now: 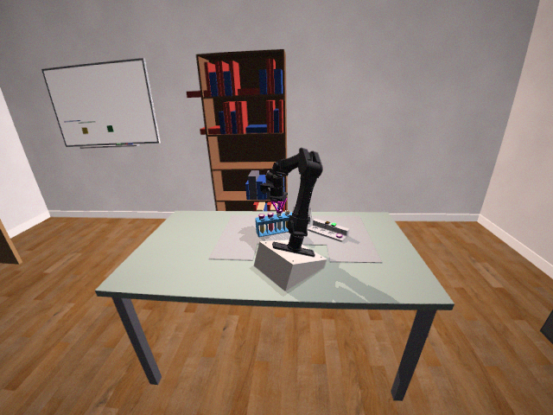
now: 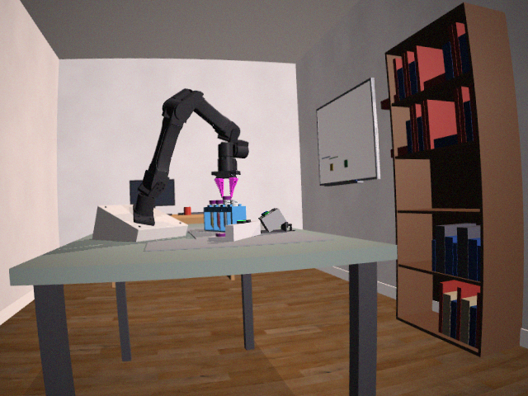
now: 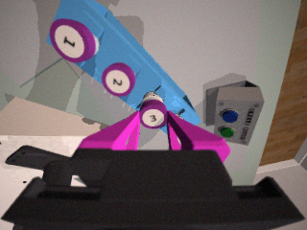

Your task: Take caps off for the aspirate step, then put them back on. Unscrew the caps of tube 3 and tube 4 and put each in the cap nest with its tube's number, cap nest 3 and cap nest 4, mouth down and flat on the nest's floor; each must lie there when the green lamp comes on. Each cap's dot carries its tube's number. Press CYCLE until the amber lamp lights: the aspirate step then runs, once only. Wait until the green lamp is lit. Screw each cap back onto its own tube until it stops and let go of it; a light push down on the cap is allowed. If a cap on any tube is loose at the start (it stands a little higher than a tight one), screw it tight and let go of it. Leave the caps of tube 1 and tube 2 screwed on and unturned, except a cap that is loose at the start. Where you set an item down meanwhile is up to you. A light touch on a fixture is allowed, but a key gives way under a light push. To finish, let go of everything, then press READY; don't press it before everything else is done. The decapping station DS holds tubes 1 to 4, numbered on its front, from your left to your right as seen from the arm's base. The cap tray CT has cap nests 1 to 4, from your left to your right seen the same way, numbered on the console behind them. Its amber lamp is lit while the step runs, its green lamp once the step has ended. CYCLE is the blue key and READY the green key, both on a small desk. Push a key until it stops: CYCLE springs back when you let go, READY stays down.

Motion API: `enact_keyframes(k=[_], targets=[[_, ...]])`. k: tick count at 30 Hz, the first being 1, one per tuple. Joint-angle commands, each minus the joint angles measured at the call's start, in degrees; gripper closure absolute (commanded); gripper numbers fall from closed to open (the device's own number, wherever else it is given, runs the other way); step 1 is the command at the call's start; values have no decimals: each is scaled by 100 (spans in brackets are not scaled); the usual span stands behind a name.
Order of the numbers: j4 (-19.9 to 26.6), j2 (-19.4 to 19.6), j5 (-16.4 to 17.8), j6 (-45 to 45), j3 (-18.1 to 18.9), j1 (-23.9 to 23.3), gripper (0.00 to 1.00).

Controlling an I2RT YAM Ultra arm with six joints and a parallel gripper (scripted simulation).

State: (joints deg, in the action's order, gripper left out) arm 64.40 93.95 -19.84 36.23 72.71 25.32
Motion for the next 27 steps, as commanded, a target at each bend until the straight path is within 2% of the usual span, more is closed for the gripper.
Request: enact_keyframes(k=[1,27], targets=[[-10,-26,4,-21,27,53,100],[-111,-3,5,-5,-45,38,100]])
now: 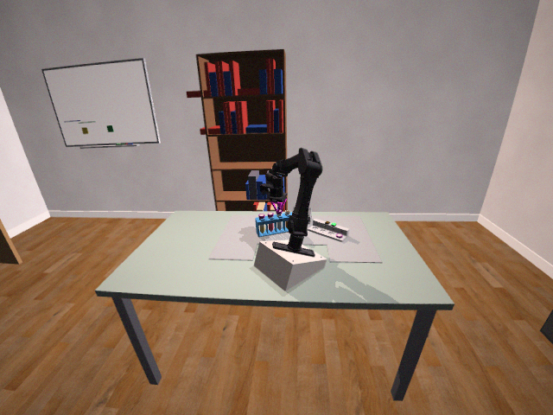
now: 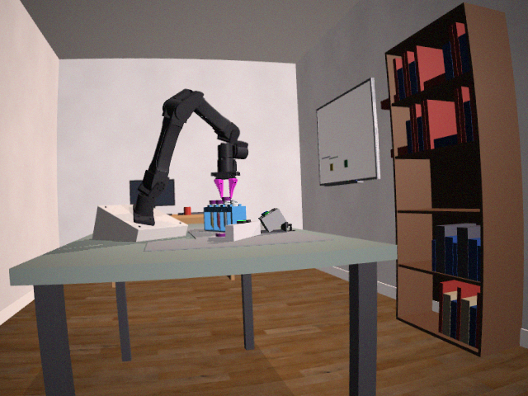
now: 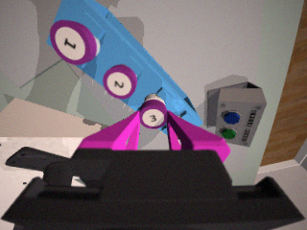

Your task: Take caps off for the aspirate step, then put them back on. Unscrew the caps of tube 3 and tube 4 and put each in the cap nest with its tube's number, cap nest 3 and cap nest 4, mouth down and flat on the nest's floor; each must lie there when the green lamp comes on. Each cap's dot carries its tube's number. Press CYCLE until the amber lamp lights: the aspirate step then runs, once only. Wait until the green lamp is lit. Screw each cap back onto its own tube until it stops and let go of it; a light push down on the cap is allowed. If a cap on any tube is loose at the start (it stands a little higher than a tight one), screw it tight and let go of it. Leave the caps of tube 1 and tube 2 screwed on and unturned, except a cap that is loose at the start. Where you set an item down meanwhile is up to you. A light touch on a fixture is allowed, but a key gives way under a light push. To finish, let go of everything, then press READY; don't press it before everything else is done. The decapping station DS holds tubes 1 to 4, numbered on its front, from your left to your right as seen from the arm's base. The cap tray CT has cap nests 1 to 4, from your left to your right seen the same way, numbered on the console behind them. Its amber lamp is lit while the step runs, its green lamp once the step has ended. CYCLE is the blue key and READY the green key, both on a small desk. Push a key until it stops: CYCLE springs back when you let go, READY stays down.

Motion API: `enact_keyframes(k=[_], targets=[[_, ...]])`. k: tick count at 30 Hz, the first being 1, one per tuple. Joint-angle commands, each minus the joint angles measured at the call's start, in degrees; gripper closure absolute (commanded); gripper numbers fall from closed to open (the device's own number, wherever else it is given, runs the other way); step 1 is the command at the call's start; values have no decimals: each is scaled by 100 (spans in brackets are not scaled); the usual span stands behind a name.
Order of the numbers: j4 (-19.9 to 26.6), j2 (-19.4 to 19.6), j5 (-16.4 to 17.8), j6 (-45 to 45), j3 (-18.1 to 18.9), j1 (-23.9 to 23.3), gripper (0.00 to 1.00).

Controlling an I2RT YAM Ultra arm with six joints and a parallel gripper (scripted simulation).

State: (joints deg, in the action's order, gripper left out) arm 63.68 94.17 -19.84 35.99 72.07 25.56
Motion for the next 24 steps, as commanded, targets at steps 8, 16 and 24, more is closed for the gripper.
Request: enact_keyframes(k=[8,16,24], targets=[[-48,-27,7,40,14,-6,100],[-120,-14,9,69,-35,-33,100],[-170,0,10,86,-65,-49,100]])
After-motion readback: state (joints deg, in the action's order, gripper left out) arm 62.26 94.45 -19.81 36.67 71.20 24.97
